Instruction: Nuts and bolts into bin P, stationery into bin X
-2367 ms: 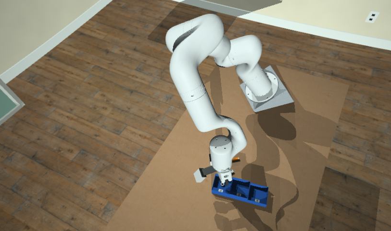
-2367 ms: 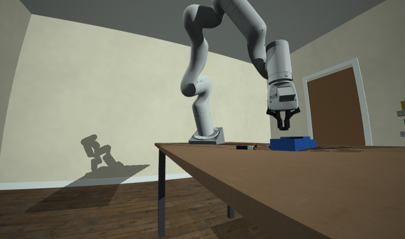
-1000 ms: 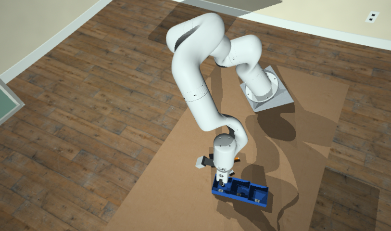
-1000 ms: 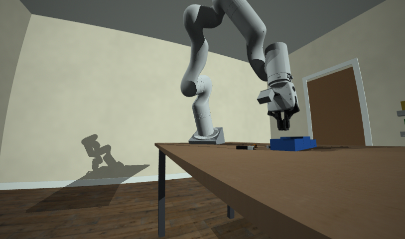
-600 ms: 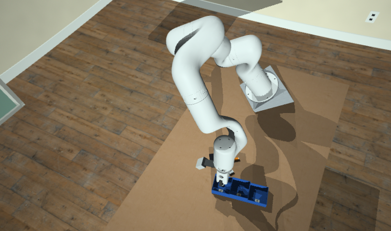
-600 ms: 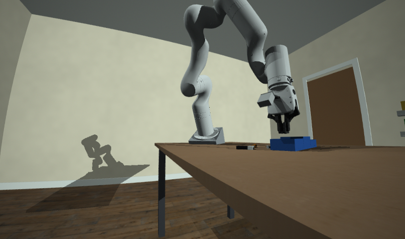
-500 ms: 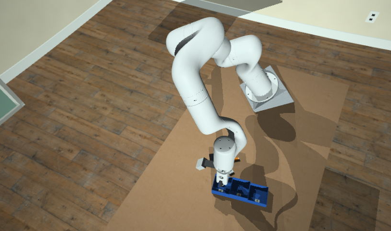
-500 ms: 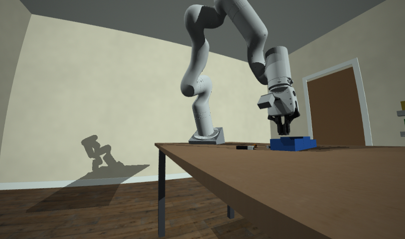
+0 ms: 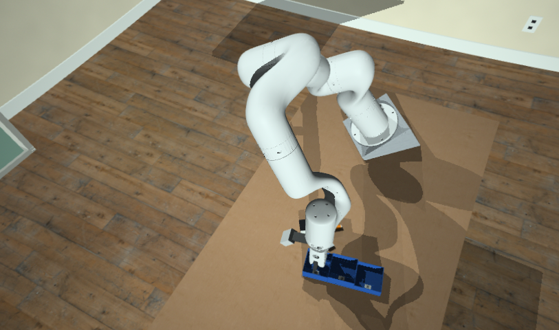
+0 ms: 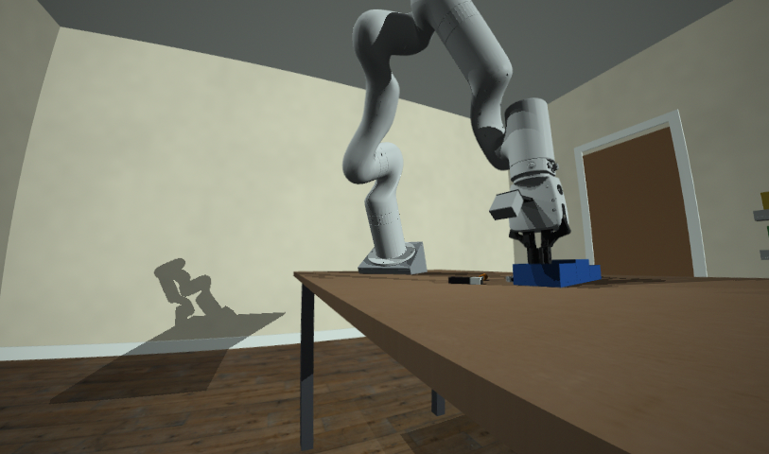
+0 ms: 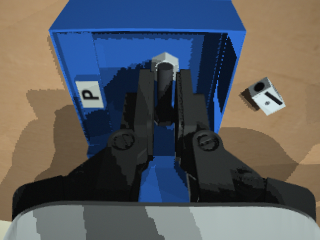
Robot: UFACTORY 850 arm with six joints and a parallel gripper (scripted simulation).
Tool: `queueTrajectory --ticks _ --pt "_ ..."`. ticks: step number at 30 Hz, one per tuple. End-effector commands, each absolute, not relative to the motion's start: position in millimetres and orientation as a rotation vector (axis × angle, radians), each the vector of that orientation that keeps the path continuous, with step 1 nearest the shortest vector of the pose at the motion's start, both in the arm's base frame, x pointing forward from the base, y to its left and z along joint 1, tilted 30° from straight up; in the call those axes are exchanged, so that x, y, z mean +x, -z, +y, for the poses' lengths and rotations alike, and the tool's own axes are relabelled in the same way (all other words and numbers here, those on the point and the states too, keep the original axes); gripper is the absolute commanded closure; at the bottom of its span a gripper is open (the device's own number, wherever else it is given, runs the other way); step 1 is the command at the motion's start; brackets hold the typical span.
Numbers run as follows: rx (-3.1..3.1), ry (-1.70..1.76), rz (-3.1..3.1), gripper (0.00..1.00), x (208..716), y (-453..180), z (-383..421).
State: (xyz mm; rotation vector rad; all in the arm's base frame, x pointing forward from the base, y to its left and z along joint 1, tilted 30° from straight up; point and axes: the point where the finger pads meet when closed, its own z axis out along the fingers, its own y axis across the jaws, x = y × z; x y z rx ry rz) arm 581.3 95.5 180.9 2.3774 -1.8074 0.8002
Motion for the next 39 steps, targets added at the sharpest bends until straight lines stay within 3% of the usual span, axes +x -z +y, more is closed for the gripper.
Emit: queueTrajectory --ticks 1,12,13,39 --pt "2.378 -0.803 -1.808 1.00 583.2 -179.5 95.2" --pt "2.378 -0.803 -1.808 1.00 583.1 -179.4 95.2" --pt "2.378 -0.803 -1.808 0.71 583.1 -179.4 95.2" --pt "2.378 -0.804 -1.808 0.71 579.6 -187.4 98.4"
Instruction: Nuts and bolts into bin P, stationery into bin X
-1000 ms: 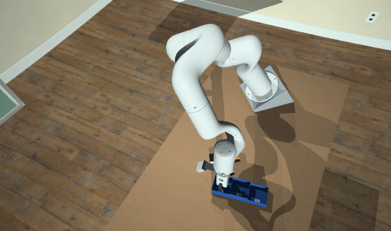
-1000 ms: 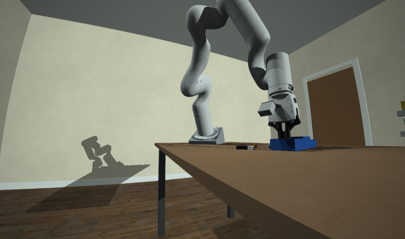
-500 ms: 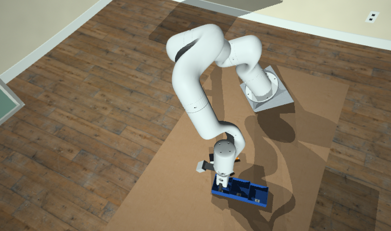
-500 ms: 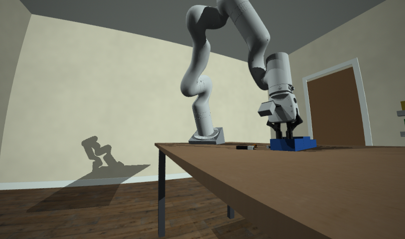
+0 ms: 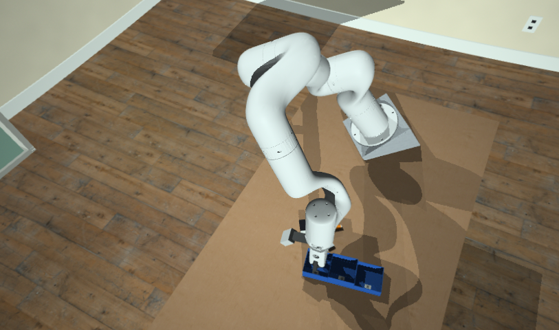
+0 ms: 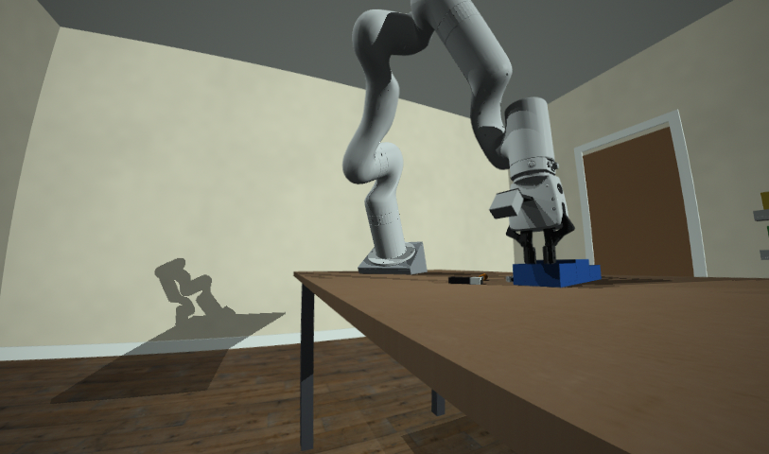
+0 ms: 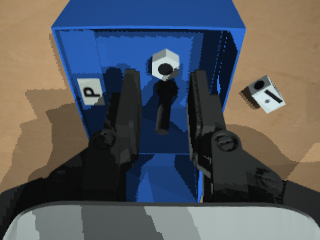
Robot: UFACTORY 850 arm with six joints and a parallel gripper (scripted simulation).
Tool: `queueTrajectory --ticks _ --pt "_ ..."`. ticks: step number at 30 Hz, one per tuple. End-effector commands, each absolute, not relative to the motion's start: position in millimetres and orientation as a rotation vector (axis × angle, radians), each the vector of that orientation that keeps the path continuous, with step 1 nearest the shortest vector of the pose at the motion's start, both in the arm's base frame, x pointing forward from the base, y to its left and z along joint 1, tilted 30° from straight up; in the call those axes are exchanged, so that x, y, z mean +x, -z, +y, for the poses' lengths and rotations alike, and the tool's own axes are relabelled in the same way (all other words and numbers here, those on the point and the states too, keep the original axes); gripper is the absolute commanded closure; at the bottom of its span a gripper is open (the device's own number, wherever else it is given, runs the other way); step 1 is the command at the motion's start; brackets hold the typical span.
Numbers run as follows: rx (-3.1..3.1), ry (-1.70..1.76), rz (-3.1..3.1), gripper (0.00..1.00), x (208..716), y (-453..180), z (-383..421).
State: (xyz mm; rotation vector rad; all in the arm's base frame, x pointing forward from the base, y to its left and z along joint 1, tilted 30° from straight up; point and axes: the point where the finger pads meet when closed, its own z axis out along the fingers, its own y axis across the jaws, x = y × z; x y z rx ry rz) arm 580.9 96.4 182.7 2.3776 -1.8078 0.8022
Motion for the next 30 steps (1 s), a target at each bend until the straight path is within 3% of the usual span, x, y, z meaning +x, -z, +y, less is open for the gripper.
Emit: queueTrajectory --ticks 1,30 --pt "2.378 -0.804 -1.808 0.71 579.1 -188.6 98.8" --pt "2.378 -0.803 -1.808 0.71 567.1 -216.6 109.8"
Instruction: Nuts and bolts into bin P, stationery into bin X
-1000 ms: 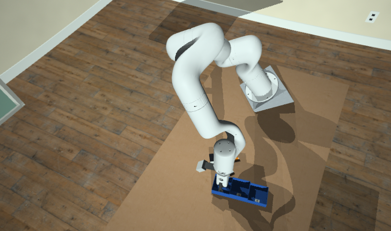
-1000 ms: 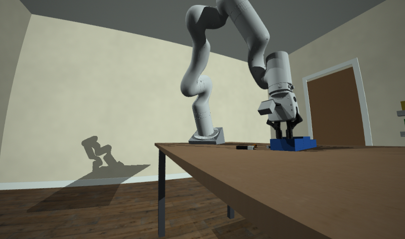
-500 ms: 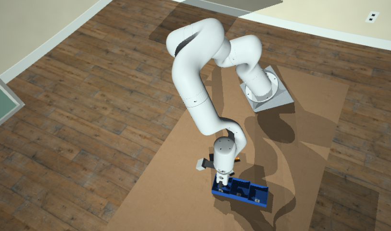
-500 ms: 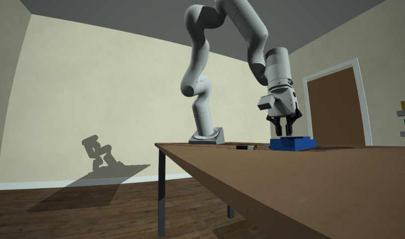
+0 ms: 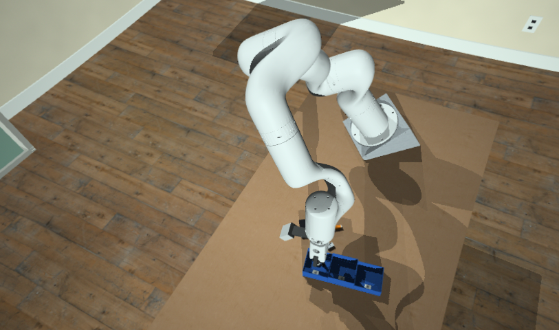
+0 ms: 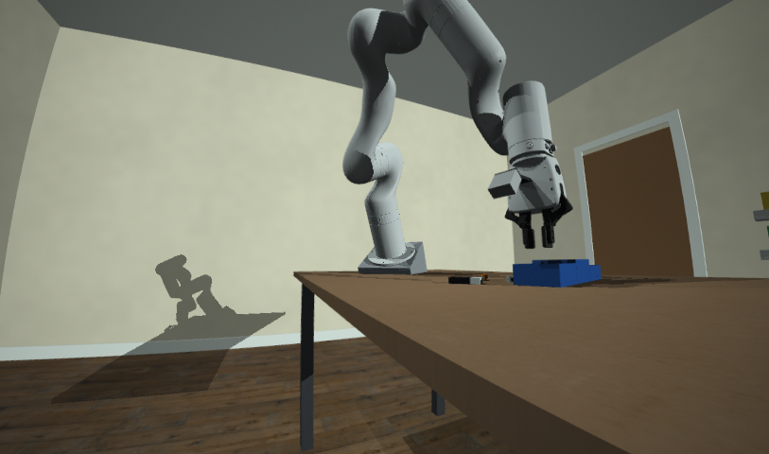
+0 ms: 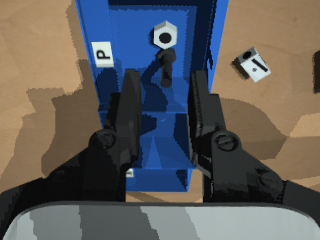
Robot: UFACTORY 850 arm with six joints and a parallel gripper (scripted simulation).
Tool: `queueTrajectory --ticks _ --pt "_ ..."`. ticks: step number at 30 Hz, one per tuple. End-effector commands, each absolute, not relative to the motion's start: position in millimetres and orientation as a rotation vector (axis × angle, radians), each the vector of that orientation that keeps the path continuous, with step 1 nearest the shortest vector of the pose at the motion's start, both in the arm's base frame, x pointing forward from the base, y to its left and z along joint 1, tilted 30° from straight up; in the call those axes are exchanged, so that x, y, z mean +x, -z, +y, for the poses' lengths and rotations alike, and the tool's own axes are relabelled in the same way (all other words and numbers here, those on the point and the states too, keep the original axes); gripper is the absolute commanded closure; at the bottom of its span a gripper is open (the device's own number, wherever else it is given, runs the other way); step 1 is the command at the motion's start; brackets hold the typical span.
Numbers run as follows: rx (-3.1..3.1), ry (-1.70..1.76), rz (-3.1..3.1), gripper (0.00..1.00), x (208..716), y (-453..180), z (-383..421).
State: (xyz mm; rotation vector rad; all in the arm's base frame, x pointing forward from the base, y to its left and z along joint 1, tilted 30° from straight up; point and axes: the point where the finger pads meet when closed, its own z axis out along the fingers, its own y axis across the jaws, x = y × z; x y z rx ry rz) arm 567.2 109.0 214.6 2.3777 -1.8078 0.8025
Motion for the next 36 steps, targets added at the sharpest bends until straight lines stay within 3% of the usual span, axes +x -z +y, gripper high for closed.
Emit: queueTrajectory --ticks 1,4,14,36 --pt "2.378 -0.803 -1.808 0.71 567.1 -216.6 109.8" --pt "2.378 -0.803 -1.808 0.71 567.1 -216.6 109.8" --pt "2.557 -0.763 -1.403 0.71 492.9 -187.4 110.7" --pt "2.717 -0.684 -0.776 0.71 491.4 -186.7 110.7"
